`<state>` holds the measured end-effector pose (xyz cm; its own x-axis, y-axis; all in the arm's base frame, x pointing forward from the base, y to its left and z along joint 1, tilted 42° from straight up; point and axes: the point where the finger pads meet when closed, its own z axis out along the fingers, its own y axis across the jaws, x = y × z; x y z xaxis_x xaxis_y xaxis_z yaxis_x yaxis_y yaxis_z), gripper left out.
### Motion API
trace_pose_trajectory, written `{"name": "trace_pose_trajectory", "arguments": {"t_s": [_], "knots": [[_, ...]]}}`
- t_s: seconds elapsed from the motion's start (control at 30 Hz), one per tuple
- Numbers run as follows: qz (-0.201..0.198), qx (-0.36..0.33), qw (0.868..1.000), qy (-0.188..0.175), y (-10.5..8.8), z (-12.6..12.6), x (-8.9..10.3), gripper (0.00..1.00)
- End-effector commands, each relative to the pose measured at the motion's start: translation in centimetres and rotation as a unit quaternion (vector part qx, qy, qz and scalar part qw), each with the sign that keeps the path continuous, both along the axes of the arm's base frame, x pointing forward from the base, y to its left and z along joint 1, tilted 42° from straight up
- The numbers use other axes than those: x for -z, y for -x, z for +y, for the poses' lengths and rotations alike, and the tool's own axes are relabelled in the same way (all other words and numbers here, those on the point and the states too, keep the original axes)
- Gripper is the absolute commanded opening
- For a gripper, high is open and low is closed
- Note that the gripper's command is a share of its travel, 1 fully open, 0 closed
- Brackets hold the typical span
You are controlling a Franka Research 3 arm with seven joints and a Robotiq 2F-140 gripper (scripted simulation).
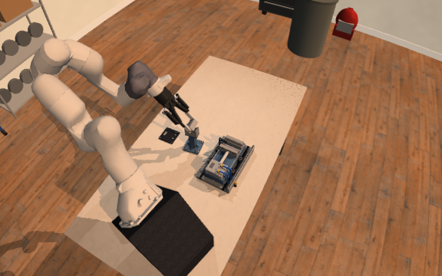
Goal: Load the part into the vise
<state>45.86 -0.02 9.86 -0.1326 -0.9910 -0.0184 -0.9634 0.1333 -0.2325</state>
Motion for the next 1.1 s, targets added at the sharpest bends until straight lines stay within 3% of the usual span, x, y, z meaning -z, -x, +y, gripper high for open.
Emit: {"name": "trace_pose_trajectory", "arguments": {"t_s": [0.0, 0.4, 1.07], "knots": [[-0.003, -0.029, 1.000, -0.011, -0.07, -0.06, -0.08, 0.00], [-0.008, -0.039, 0.998, -0.052, -0.05, -0.29, -0.06, 0.00], [-0.018, -0.063, 0.986, -0.151, -0.03, -0.80, 0.07, 0.00]]}}
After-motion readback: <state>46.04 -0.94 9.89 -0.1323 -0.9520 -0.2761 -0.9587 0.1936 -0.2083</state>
